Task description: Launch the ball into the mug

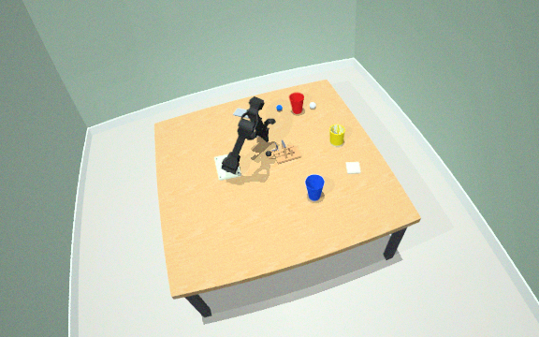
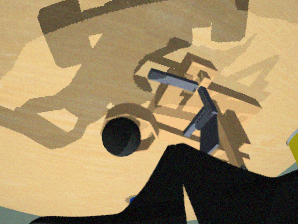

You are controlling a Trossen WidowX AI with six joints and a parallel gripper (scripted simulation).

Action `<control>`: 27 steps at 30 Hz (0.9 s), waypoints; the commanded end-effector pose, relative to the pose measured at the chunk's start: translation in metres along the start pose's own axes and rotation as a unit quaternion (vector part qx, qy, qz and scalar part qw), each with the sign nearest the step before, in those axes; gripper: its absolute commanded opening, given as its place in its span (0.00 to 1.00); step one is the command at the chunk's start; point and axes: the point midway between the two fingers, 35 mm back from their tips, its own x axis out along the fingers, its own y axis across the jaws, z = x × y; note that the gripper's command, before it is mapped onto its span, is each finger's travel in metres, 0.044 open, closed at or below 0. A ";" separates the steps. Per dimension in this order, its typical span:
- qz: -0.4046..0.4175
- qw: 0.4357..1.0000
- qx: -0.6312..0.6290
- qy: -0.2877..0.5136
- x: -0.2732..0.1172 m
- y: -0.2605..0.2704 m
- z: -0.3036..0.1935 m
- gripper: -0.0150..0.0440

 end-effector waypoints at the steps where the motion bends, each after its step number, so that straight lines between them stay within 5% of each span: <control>1: 0.002 1.000 -0.006 0.003 0.009 0.000 0.005 0.25; 27: 0.003 1.000 -0.007 0.005 0.047 0.002 0.025 0.25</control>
